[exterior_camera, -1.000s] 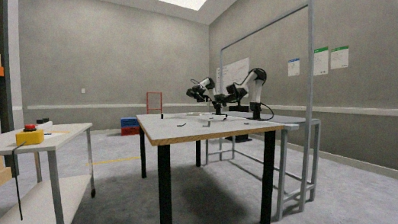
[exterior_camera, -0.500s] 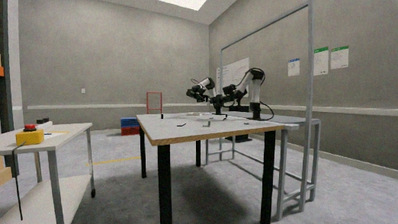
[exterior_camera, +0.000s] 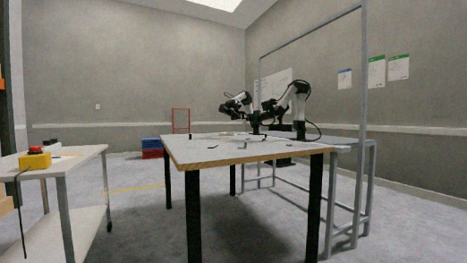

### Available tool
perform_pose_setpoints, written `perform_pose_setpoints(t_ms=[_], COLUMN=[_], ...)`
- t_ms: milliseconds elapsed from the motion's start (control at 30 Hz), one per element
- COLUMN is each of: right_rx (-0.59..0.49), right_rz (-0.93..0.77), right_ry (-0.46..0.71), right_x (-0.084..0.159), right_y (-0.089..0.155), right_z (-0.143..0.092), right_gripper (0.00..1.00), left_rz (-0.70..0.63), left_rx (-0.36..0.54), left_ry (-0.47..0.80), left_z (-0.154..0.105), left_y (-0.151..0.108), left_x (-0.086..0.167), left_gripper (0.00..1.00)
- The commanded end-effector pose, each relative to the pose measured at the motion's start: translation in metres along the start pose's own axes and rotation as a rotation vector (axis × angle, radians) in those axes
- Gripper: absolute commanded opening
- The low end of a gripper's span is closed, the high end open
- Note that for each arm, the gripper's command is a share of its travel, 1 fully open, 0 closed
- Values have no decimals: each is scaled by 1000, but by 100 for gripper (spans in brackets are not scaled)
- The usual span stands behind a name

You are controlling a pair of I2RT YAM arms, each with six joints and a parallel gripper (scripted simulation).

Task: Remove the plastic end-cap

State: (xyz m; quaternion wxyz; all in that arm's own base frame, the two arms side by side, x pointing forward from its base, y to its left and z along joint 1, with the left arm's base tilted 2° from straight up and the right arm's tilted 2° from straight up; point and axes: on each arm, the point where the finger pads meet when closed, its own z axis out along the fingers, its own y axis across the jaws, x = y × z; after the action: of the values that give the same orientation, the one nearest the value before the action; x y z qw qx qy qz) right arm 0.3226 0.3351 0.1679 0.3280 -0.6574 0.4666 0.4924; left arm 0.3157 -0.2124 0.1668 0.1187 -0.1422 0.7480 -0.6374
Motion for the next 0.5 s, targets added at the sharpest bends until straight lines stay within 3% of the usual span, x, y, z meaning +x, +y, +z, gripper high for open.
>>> perform_pose_setpoints(t_ms=[0,33,167,467], right_rx=[12,12,11,-9], right_rz=[-90,-91,-82,-29], right_ry=[-13,-13,-12,-3], right_x=[-32,-32,-15,9], right_y=[0,0,-5,-2], right_z=[-2,-2,4,15], right_gripper=[100,100,58,58], left_rz=[54,54,55,56], left_rx=[41,41,41,41], left_ry=[-2,-2,-2,-2], left_z=[2,2,2,2], left_y=[-27,-27,-27,-27], left_x=[-2,-2,-2,-2], left_gripper=[0,0,0,0])
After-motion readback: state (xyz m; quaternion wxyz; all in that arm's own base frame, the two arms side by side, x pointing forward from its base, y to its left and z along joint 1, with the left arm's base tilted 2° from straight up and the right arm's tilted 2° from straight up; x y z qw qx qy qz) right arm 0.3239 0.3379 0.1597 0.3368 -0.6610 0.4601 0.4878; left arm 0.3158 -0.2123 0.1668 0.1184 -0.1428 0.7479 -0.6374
